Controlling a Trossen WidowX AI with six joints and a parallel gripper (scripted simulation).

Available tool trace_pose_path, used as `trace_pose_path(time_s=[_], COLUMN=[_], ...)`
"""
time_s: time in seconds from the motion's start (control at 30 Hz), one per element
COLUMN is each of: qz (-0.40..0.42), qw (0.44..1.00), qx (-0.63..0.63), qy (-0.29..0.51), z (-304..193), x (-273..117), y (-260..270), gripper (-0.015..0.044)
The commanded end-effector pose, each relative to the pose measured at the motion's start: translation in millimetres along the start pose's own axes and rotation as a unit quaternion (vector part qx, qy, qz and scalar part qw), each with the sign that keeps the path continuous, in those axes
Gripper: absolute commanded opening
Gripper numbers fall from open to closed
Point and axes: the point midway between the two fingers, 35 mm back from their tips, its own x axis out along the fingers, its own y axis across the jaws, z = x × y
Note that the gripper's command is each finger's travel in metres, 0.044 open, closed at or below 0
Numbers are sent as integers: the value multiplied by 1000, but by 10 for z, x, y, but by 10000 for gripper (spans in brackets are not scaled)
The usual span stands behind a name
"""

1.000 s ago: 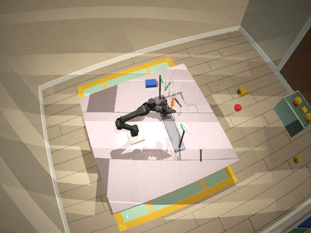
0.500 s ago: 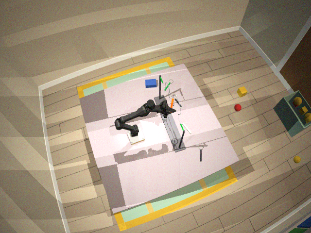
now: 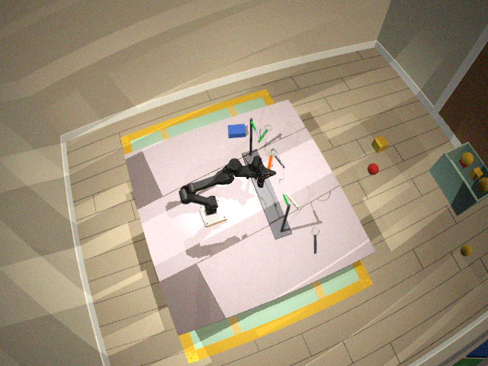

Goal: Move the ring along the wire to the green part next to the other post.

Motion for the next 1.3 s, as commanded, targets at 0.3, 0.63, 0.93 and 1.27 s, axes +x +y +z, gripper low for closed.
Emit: trace_pose_path(time_s=[0.3, 0.63, 0.93, 1.27], qz=[-41, -71, -95, -111], qw=[997, 990, 982, 975], qx=[-68, -121, -163, -189], qy=[-9, -15, -20, -23], z=[-4, 4, 10, 0], x=[-16, -16, -17, -13], y=[-56, -95, -117, -99], gripper=[-150, -150, -150, -150])
